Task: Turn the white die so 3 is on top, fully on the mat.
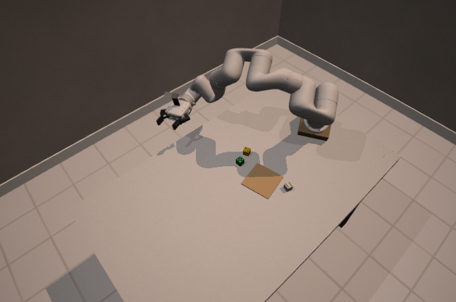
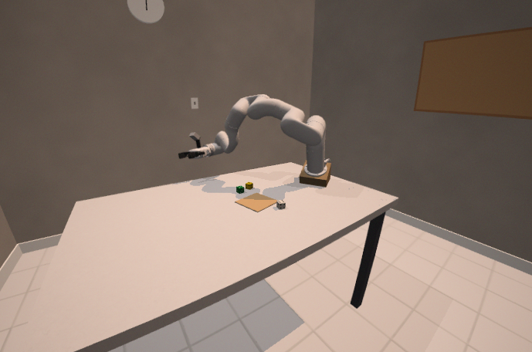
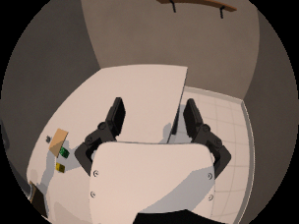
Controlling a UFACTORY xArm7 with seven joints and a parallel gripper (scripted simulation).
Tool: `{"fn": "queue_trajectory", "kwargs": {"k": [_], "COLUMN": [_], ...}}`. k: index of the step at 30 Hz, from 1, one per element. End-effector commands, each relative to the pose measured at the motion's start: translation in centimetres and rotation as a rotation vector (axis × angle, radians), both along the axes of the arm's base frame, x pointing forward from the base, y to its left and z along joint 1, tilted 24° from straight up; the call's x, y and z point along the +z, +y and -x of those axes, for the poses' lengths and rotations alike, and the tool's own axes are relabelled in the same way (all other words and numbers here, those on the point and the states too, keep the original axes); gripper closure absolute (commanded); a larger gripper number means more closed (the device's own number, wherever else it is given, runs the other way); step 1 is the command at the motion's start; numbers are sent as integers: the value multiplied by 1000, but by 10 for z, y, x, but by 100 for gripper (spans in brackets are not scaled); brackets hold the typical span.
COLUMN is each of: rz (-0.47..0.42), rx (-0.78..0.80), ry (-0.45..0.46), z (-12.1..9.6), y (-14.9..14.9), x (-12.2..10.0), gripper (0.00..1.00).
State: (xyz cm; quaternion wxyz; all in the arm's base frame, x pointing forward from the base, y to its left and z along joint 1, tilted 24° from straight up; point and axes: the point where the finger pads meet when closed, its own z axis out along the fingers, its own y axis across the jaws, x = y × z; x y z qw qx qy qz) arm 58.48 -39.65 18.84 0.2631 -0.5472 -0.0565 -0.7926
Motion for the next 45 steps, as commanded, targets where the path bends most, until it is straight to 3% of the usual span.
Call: {"fn": "queue_trajectory", "kwargs": {"k": [1, 21, 32, 35, 36, 45], "rz": [4, 0, -28, -28, -26, 2], "rx": [-2, 17, 217, 222, 259, 339], "ry": [-3, 23, 357, 368, 453, 713], "z": [0, -1, -4, -4, 1, 27], "y": [-1, 5, 85, 87, 107, 162], "x": [2, 4, 12, 12, 13, 12], "gripper": [0, 0, 0, 0, 0, 0]}}
